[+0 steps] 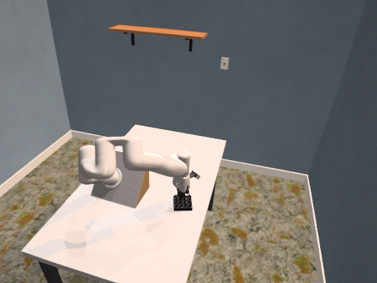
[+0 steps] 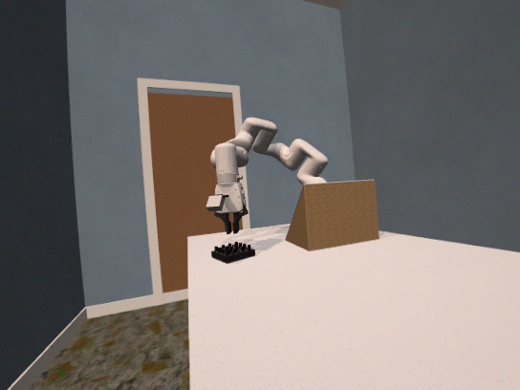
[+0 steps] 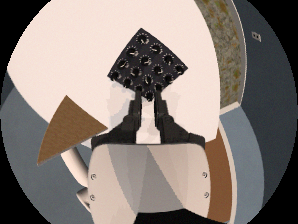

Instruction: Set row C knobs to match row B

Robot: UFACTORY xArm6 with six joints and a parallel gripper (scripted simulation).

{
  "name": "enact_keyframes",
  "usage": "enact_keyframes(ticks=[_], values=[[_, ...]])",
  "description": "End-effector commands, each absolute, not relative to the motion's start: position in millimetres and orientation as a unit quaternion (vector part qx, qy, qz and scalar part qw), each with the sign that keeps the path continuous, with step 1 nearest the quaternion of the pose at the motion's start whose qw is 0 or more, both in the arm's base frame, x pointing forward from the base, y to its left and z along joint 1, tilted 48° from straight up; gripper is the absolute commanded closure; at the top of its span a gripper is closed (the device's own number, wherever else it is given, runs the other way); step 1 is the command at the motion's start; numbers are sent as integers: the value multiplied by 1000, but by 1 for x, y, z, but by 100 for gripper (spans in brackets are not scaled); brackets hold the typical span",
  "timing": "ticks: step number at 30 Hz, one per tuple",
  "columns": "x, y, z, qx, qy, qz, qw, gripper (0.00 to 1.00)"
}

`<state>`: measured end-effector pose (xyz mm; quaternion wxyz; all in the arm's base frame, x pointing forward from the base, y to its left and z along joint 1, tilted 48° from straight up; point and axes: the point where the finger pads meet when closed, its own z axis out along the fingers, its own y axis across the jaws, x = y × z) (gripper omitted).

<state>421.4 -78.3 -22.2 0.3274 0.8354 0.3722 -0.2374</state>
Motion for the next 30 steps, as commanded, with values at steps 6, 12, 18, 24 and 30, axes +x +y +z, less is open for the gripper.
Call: enact_keyframes(ticks=[6, 12, 18, 24, 30], values=[[423, -75, -19, 883, 238, -179, 364, 81], [424, -74, -18, 900, 158, -146, 378, 81], [424, -72, -16, 910, 82, -114, 389, 81], [424, -71, -15, 914, 2, -79, 398, 81], [424, -71, -15, 914, -15, -72, 399, 81]])
